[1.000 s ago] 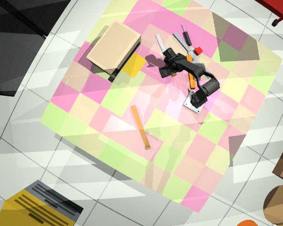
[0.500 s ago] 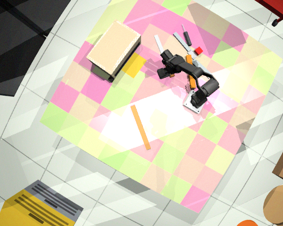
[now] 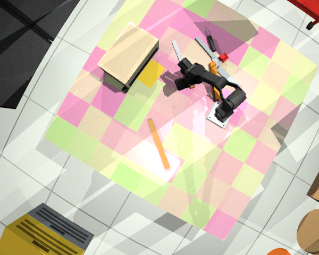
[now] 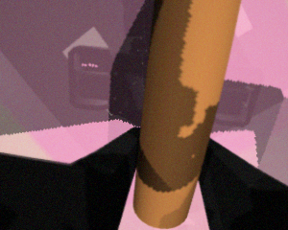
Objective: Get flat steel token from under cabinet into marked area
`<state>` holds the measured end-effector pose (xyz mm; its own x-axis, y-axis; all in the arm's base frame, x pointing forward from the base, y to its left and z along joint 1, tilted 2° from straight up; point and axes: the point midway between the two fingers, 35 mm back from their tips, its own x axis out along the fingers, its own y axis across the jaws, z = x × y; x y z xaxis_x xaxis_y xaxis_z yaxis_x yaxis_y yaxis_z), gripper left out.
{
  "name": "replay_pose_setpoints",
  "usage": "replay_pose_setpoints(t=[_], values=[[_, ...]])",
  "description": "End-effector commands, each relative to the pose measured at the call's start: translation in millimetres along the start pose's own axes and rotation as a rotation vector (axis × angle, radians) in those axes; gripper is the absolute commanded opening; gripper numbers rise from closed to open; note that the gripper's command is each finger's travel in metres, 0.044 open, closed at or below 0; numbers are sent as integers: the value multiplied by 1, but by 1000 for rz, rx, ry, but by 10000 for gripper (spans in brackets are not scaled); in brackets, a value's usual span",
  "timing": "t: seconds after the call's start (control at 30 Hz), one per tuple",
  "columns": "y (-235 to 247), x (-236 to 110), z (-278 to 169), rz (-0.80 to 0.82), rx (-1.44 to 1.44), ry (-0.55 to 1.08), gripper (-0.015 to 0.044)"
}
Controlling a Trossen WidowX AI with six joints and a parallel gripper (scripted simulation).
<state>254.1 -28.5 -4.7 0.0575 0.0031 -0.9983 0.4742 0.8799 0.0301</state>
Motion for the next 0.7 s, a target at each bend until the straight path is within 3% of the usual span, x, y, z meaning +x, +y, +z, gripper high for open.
replay_pose_setpoints(t=[0.0,0.67], values=[[5,-1,0,1,-2,-3,0],[24,-1,-6,3,-1,-2,0]])
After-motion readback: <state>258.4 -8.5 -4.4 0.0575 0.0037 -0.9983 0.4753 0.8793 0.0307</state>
